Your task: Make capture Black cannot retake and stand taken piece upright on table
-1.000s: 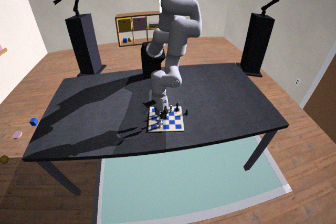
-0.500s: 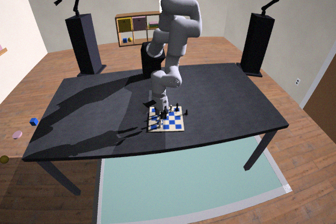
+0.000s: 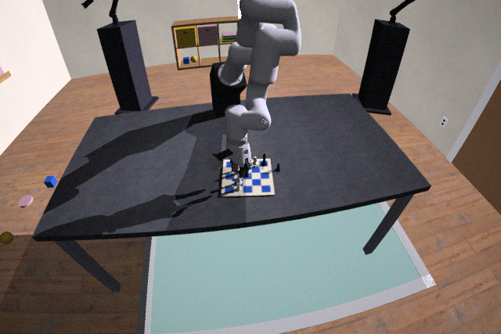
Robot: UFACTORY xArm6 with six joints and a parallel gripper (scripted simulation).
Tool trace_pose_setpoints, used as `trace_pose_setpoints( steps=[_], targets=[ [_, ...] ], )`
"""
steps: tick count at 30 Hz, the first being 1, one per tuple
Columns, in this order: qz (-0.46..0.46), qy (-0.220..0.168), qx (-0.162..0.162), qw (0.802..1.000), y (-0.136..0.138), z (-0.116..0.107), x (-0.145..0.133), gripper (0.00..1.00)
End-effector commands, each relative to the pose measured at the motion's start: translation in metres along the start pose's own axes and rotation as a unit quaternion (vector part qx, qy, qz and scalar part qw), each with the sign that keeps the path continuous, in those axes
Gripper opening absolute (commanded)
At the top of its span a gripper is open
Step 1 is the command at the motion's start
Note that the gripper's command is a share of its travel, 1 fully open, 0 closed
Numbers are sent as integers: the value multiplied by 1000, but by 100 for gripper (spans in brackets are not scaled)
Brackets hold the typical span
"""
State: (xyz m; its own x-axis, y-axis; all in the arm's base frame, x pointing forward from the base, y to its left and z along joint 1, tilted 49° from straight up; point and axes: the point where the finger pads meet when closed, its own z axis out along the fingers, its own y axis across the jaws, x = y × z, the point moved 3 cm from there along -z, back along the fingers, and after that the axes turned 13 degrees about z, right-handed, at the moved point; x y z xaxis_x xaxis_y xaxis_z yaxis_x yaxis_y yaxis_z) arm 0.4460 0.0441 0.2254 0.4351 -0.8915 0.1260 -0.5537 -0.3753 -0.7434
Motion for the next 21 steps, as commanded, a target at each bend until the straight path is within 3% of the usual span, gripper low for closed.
trace_pose_setpoints(
  steps=[1,21],
  targets=[
    [0,1,1,1000,-1,0,0,42],
    [0,0,1,1000,-1,2,0,42]
  ],
)
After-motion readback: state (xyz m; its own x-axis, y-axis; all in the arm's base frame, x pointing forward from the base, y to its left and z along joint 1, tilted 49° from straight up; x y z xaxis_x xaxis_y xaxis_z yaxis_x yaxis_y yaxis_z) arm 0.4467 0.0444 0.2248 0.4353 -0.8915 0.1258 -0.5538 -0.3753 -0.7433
